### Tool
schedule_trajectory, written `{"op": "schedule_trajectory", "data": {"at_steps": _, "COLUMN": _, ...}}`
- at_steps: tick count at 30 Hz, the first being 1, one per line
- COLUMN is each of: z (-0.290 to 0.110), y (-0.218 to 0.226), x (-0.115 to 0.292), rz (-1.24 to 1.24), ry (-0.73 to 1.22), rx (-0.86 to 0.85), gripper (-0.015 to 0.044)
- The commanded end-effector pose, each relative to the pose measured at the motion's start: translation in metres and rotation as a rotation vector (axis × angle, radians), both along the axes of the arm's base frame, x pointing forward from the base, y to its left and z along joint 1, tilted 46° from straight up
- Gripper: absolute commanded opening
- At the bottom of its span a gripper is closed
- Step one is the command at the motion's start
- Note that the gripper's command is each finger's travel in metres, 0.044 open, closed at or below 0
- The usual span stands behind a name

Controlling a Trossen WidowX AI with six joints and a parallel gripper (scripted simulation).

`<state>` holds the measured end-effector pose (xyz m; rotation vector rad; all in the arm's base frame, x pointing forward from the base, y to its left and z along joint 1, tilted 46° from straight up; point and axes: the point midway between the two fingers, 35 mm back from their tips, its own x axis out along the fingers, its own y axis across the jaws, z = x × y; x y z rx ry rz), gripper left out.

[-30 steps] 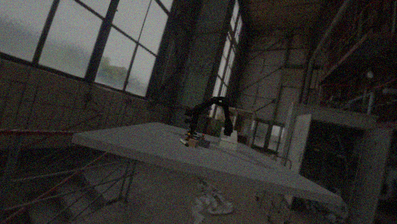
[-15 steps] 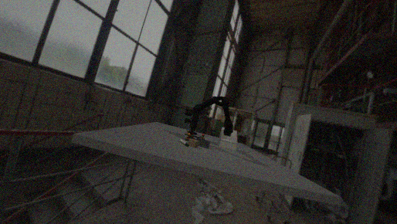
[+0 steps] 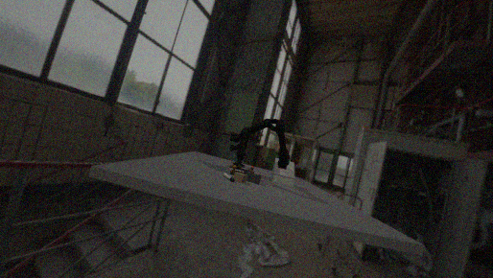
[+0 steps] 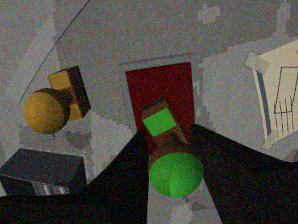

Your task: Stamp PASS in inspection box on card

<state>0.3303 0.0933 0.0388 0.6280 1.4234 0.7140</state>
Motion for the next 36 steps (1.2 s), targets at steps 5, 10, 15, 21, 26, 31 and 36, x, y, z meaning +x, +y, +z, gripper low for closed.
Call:
{"op": "schedule_trajectory", "data": {"at_steps": 5, "z": 0.009, "y": -0.009, "x": 0.001, "rz": 0.002, "ry": -0.004, "rx": -0.004, "gripper": 0.0}}
{"op": "schedule_trajectory", "data": {"at_steps": 10, "z": 0.014, "y": -0.015, "x": 0.001, "rz": 0.002, "ry": -0.004, "rx": -0.004, "gripper": 0.0}}
{"op": "schedule_trajectory", "data": {"at_steps": 15, "z": 0.02, "y": -0.021, "x": 0.001, "rz": 0.002, "ry": -0.004, "rx": -0.004, "gripper": 0.0}}
{"op": "schedule_trajectory", "data": {"at_steps": 21, "z": 0.026, "y": -0.027, "x": 0.0, "rz": 0.002, "ry": -0.004, "rx": -0.003, "gripper": 0.0}}
{"op": "schedule_trajectory", "data": {"at_steps": 26, "z": 0.013, "y": -0.042, "x": 0.006, "rz": -0.049, "ry": 0.046, "rx": -0.008, "gripper": 0.0}}
{"op": "schedule_trajectory", "data": {"at_steps": 31, "z": -0.009, "y": -0.064, "x": 0.013, "rz": -0.121, "ry": 0.12, "rx": -0.012, "gripper": 0.0}}
{"op": "schedule_trajectory", "data": {"at_steps": 36, "z": -0.03, "y": -0.085, "x": 0.016, "rz": -0.193, "ry": 0.193, "rx": -0.013, "gripper": 0.0}}
